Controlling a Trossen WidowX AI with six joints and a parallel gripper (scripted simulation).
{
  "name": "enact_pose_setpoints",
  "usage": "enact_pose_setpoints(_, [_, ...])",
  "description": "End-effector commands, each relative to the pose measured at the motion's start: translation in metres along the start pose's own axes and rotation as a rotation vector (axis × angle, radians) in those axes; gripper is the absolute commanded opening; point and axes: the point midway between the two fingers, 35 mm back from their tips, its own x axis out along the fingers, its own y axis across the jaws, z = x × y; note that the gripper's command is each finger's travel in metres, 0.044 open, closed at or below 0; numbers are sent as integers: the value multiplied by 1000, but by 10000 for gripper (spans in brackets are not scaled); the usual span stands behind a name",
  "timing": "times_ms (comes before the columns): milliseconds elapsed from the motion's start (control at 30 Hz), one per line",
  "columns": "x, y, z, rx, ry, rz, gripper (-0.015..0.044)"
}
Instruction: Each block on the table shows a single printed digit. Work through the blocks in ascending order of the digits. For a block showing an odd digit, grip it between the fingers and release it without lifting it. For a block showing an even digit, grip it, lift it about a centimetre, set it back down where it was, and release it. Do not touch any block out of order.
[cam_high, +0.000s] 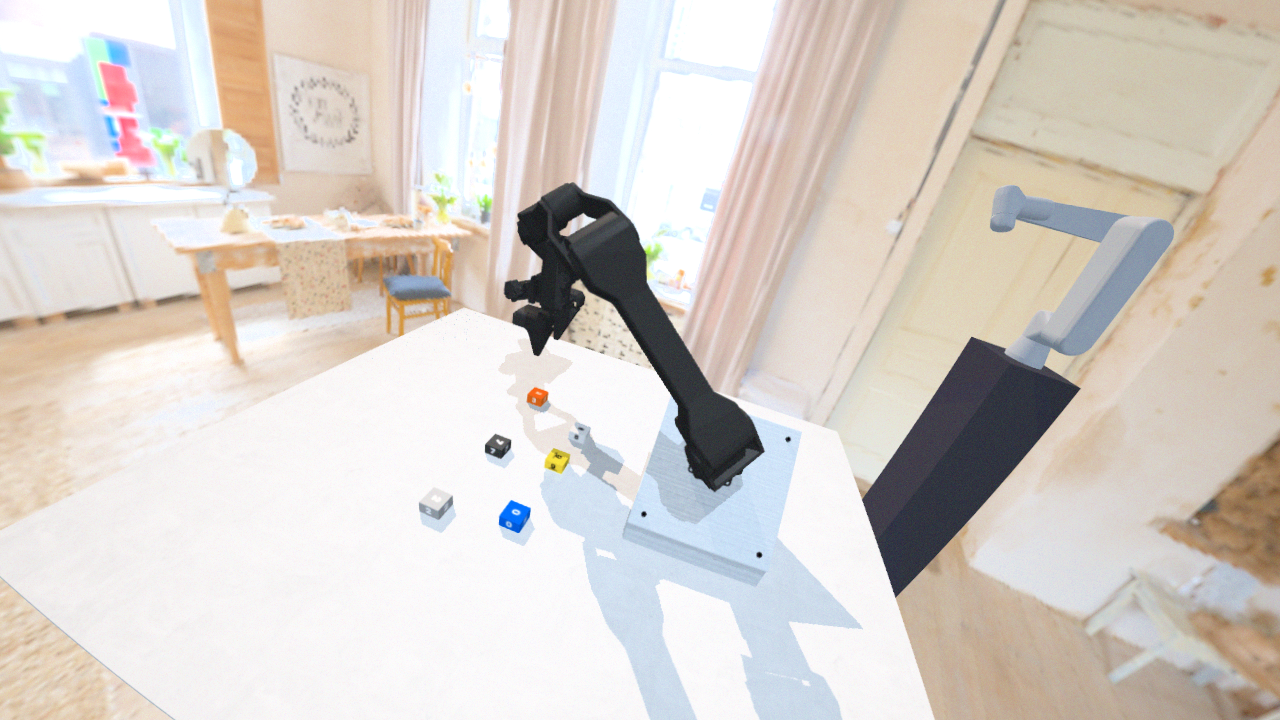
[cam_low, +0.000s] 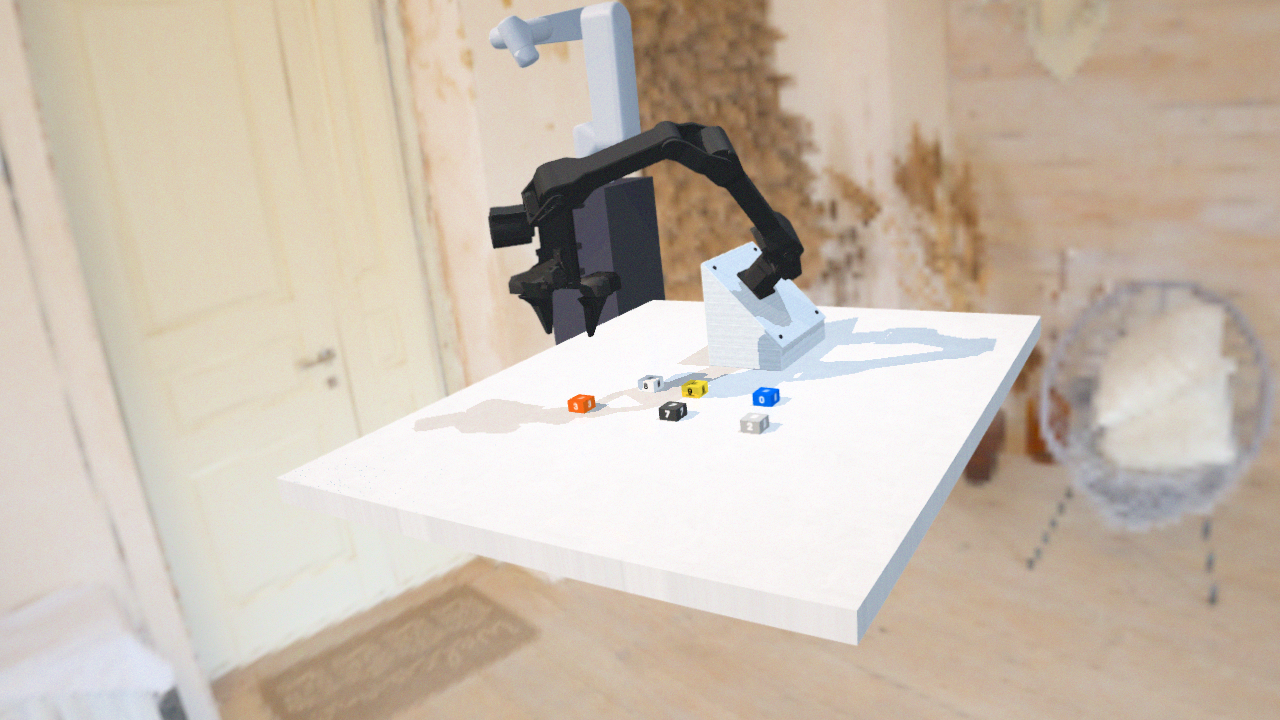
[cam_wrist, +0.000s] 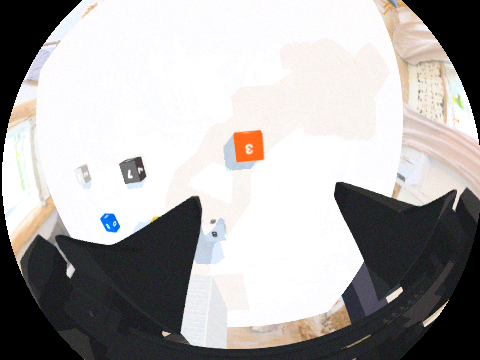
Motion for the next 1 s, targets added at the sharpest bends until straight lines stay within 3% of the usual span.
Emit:
enact_pose_setpoints(0, [-2,10,1,-2,3,-2,400])
enact_pose_setpoints(300, [-15,143,-6,5,2,-14,400])
enact_pose_setpoints(633, [-6,266,-73,5,6,7,400])
enact_pose_setpoints(867, [2,287,-96,5,10,17,400])
enact_pose_setpoints(967, [41,287,-94,4,9,14,400])
